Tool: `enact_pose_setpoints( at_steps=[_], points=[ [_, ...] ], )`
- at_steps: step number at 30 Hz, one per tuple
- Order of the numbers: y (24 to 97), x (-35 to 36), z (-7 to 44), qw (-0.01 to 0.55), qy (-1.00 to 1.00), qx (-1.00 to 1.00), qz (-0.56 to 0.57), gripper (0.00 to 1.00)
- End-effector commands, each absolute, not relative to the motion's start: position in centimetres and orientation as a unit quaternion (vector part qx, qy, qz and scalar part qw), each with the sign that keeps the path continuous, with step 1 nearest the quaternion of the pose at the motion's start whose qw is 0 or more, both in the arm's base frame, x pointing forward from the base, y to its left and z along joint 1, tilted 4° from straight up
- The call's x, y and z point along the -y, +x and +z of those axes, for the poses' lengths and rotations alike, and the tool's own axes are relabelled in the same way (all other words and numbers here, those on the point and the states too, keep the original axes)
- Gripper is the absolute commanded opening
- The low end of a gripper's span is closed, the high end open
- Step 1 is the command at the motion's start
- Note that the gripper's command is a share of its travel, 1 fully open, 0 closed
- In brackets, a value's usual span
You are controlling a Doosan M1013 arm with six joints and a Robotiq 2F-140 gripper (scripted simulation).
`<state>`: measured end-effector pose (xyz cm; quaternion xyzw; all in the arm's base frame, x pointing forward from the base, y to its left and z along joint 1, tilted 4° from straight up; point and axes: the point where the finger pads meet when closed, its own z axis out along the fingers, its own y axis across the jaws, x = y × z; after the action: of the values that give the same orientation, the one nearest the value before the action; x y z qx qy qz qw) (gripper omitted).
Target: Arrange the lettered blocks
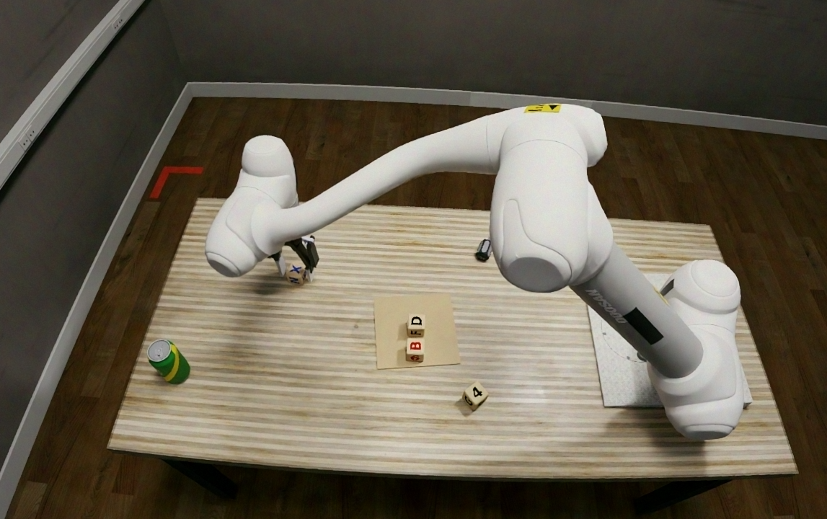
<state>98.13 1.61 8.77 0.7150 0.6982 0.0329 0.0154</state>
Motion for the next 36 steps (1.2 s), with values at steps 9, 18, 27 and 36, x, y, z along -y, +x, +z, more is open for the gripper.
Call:
enact_pose_setpoints(
  at_steps=[9, 18, 27, 36],
  points=[
    [98.26, -1.65, 7.81, 0.016, 0.715, -0.698, 0.034, 0.53],
    [98.26, -1.65, 7.80, 0.016, 0.715, -0.698, 0.034, 0.53],
    [98.26, -1.65, 7.80, 0.016, 0.715, -0.698, 0.034, 0.42],
    [98.26, -1.65, 7.80, 0.016, 0.715, -0.698, 0.034, 0.42]
  ],
)
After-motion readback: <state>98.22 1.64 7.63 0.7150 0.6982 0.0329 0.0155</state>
